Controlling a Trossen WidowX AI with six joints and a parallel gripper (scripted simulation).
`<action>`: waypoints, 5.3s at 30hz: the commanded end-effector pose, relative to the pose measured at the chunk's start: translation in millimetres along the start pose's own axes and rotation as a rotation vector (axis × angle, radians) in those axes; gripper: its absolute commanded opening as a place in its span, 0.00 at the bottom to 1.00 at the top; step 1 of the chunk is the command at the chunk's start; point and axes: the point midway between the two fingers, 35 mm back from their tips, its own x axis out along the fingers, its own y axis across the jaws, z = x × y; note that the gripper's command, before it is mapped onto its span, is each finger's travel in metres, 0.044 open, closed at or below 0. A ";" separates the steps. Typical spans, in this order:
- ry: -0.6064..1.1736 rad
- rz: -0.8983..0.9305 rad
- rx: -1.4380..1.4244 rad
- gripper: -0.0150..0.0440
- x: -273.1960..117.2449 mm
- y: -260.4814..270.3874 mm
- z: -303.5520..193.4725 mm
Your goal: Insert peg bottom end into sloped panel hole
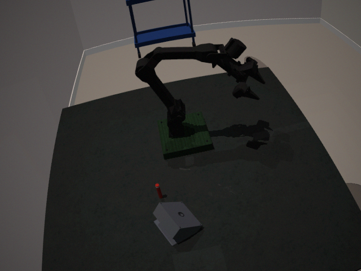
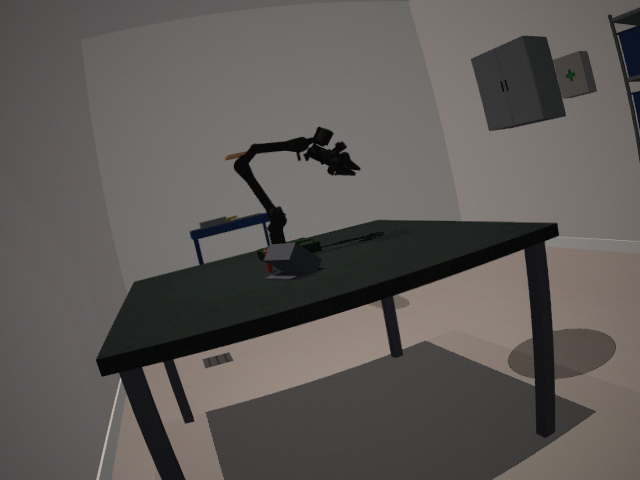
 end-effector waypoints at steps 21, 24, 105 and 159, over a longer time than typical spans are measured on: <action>0.076 -0.244 0.411 1.00 29.3 -91.2 4.8; 0.078 -0.275 0.454 1.00 30.4 -103.6 5.0; -0.089 -1.066 2.010 1.00 -49.1 -386.9 -98.5; -0.436 -1.384 2.870 1.00 -126.7 -452.5 -199.5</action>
